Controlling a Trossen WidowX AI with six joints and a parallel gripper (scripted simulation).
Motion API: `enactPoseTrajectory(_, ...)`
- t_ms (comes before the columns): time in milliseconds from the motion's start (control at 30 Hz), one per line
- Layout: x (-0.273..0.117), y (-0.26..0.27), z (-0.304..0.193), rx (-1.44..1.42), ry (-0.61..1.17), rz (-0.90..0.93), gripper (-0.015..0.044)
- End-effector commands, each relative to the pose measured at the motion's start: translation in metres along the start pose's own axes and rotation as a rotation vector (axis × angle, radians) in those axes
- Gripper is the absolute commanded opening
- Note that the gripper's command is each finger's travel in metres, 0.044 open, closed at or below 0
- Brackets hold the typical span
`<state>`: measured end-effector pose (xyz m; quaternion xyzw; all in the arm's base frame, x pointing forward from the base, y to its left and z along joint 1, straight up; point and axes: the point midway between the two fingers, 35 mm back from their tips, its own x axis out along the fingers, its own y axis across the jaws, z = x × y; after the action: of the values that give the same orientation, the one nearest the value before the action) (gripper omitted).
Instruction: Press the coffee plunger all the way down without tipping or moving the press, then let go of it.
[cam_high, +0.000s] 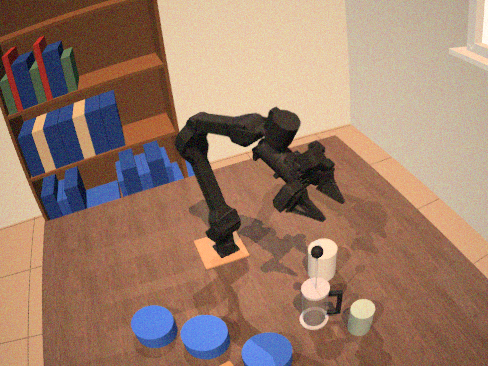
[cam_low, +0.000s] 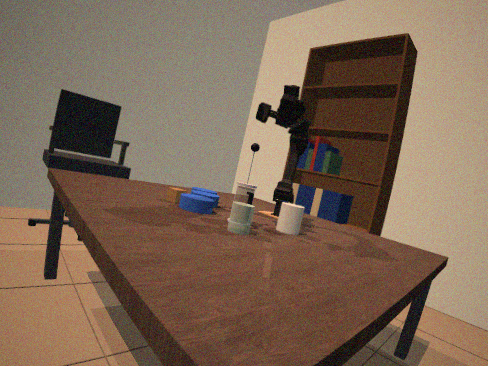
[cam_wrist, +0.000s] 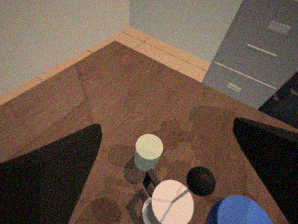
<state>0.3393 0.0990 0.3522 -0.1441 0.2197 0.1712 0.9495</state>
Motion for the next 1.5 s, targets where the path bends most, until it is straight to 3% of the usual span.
enactPoseTrajectory(0,-0.028,-0.039,-0.022,0.294,0.033,-0.126,0.0440)
enactPoseTrajectory(367,0.001,-0.027,-0.074,0.297,0.033,-0.131,0.0440)
enactPoseTrajectory(1467,0.038,-0.033,-0.076,0.298,0.030,-0.135,0.0440)
